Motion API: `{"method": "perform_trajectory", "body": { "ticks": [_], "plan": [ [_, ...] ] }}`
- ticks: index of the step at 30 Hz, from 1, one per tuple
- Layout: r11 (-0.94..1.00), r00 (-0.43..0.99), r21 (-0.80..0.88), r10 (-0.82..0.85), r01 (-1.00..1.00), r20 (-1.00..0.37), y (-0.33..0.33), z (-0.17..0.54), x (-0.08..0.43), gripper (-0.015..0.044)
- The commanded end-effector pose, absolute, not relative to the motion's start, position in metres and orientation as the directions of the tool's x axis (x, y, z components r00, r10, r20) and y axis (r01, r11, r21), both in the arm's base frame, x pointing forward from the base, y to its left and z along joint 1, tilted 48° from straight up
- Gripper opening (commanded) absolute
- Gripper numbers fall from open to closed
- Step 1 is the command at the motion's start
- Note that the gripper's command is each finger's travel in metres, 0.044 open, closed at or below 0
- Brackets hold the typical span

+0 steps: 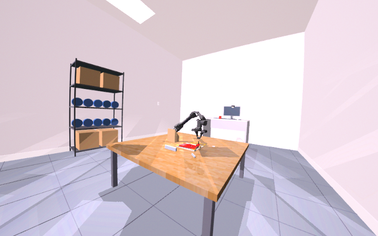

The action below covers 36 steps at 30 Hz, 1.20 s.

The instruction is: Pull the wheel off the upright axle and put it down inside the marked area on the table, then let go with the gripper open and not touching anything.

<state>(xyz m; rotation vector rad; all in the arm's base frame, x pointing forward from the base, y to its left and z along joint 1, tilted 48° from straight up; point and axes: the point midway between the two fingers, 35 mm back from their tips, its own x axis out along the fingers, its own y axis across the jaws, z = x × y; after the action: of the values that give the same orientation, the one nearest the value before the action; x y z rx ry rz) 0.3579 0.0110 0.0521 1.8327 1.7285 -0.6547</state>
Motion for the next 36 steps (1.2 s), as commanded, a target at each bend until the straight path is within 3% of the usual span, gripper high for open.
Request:
{"method": "perform_trajectory", "body": {
  "ticks": [1, 36],
  "plan": [
    [-0.038, 0.062, 0.05, 0.741, 0.998, -0.669, 0.019, 0.061, 0.353, 0.0],
    [-0.035, 0.059, 0.05, 0.742, 0.998, -0.668, 0.07, 0.12, 0.3, 0.0]
  ]
}}
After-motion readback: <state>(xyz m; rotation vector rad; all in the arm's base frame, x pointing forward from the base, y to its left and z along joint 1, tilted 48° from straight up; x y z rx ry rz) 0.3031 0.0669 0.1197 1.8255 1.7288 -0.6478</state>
